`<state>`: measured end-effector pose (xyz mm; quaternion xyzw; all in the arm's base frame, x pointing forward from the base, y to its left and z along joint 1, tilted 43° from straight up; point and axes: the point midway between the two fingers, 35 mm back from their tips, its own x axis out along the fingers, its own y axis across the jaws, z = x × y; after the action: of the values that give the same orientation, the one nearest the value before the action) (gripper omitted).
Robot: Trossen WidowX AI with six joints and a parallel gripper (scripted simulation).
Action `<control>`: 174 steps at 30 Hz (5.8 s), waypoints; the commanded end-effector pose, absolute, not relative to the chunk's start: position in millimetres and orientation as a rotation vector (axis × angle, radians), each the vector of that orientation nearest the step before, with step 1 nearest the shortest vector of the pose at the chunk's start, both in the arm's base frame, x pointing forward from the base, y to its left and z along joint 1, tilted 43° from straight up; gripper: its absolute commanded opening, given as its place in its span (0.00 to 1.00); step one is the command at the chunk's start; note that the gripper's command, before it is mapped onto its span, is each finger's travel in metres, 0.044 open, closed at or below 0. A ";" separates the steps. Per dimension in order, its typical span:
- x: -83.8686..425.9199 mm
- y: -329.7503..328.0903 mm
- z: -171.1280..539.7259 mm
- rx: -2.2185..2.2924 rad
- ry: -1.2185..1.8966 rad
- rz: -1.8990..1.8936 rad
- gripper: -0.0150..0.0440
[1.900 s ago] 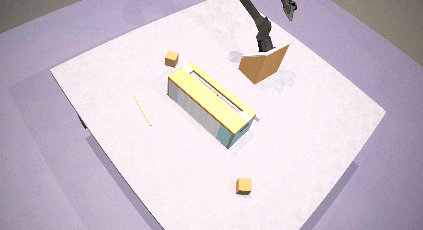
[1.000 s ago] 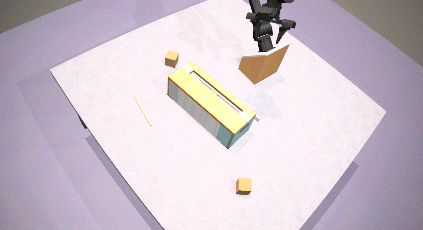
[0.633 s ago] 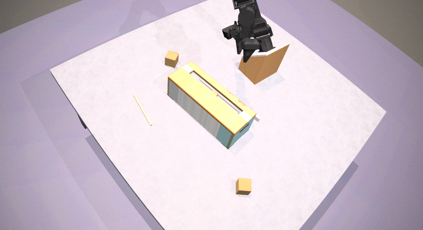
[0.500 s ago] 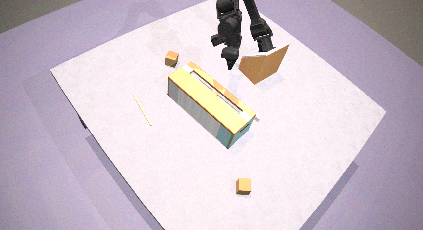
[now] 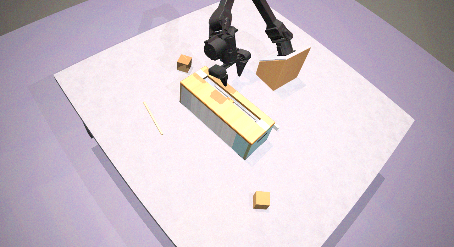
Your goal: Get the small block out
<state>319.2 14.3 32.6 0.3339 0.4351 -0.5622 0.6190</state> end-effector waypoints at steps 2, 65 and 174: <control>320.4 11.0 28.1 0.778 1.000 -1.297 0.93; 313.1 8.8 -58.8 0.787 0.997 -1.301 0.93; 298.1 97.0 -119.9 0.791 1.002 -1.298 0.93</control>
<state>295.1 86.5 -127.6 0.3373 0.4357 -0.5670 0.6123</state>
